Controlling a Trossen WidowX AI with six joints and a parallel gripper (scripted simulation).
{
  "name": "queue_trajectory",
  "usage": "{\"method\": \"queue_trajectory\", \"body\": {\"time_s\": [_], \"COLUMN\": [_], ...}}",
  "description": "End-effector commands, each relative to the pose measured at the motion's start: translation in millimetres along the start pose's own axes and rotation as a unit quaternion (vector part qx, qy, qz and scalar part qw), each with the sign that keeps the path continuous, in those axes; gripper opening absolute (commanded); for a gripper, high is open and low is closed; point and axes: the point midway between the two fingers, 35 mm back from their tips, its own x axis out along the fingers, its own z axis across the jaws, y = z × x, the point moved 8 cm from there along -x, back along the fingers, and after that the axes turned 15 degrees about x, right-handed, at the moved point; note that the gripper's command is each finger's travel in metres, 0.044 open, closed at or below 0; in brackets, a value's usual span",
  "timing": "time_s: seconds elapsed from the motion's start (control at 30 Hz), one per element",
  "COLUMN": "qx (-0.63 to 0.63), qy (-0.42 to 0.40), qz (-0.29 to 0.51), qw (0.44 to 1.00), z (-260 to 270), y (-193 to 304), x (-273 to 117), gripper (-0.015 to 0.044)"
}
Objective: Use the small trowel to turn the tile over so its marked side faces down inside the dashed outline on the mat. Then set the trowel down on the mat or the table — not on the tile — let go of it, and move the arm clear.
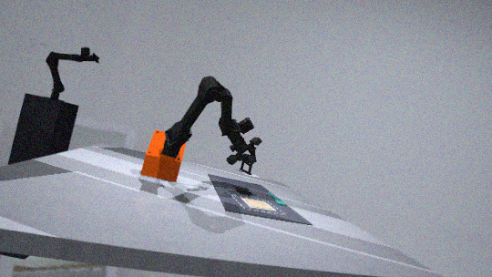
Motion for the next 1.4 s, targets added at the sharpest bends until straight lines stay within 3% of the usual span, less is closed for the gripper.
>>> {"method": "queue_trajectory", "body": {"time_s": [0.0,0.63,1.37], "qx": [0.005,-0.008,-0.248], "qy": [0.005,-0.005,-0.107], "qz": [-0.002,-0.005,-0.182], "qw": [1.000,1.000,0.945], "z": [-3,-1,-23], "y": [-2,-2,-62], "x": [-1,2,64], "gripper": [0.0000,0.0000,0.0000]}}
